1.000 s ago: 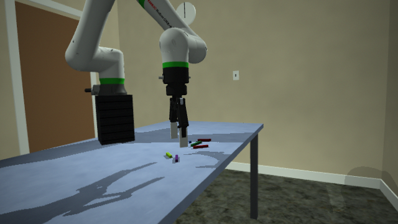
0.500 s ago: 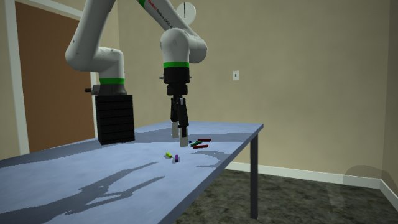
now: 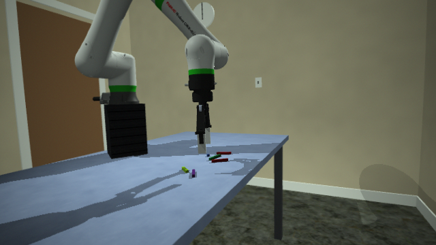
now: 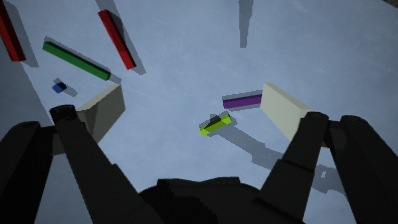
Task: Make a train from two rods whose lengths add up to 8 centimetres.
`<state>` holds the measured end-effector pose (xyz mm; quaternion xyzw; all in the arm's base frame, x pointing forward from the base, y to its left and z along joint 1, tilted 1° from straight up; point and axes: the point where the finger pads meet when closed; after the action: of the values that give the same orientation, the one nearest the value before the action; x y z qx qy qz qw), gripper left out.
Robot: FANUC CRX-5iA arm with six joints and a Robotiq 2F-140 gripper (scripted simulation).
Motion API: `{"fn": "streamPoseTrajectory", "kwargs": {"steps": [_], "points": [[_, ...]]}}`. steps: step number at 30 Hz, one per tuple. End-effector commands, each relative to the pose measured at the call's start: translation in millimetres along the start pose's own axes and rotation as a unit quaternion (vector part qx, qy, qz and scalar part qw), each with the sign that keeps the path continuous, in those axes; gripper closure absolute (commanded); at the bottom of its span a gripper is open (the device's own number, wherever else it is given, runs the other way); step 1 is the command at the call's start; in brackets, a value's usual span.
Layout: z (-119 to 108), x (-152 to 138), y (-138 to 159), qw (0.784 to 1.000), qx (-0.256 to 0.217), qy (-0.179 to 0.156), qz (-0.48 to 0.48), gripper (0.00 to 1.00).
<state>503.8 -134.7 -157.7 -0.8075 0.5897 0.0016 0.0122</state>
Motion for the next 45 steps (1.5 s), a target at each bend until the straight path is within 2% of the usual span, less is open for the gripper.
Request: {"fn": "streamPoseTrajectory", "kwargs": {"steps": [1, 12, 14, 16, 22, 29, 38, 39, 45], "points": [[-2.4, -31.4, -5.3, 0.996, -0.003, 0.015, 0.082, 0.0], [-5.5, -92.6, -6.7, 0.971, -0.001, 0.015, 0.237, 0.0], [-5.5, -92.6, -6.7, 0.971, -0.001, 0.015, 0.237, 0.0], [-6.5, -112.7, -5.2, 0.957, 0.0, 0.015, 0.288, 0.0], [-7.9, -142.5, -1.1, 0.931, 0.002, 0.015, 0.365, 0.0], [-9.3, -176.9, 6.8, 0.89, 0.003, 0.015, 0.456, 0.0], [-9.7, -186.7, 9.7, 0.876, 0.004, 0.015, 0.482, 0.0], [-9.7, -186.7, 9.7, 0.876, 0.004, 0.015, 0.482, 0.85], [-9.7, -186.7, 9.7, 0.876, 0.004, 0.015, 0.482, 0.85]]}}
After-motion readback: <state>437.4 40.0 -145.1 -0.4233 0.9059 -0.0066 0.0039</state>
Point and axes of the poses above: the point where the finger pads meet when closed, its own z axis out along the fingers, its own x axis across the jaws, y = z × x, and after that the axes turned 1 degree about -z, right-handed
